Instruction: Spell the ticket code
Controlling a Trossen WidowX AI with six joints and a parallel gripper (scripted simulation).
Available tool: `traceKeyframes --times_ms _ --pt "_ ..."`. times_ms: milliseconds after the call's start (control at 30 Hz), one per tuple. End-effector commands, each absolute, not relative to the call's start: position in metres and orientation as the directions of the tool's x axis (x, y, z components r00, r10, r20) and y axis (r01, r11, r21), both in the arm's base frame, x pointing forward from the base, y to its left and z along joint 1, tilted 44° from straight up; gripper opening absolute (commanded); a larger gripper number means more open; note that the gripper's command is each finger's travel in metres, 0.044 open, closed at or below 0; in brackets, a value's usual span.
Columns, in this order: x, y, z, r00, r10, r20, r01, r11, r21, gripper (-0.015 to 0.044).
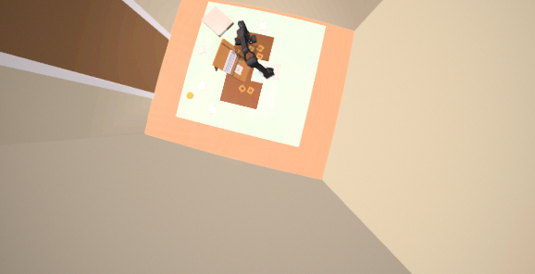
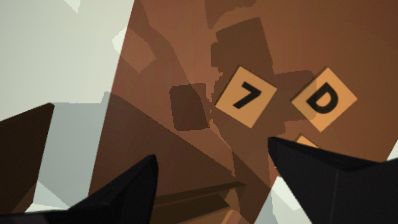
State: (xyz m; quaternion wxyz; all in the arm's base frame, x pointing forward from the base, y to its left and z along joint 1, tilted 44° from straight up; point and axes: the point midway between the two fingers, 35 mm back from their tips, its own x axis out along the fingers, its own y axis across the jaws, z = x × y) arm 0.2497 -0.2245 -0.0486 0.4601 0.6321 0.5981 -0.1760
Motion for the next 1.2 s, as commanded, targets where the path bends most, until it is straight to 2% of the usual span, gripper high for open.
traceKeyframes --times_ms 0,67,133,1167 --pt "0.238 -0.205 -0.115 0.078 0.651 -0.755 0.986 -0.165 -0.040 0.0340" --pt "0.233 -0.196 -0.130 0.042 0.669 -0.742 0.961 -0.230 -0.153 0.0340" --pt "0.231 -0.194 -0.134 0.033 0.674 -0.738 0.952 -0.245 -0.182 0.0340" --pt "0.232 -0.164 -0.161 0.033 0.675 -0.737 0.952 -0.245 -0.181 0.0340"
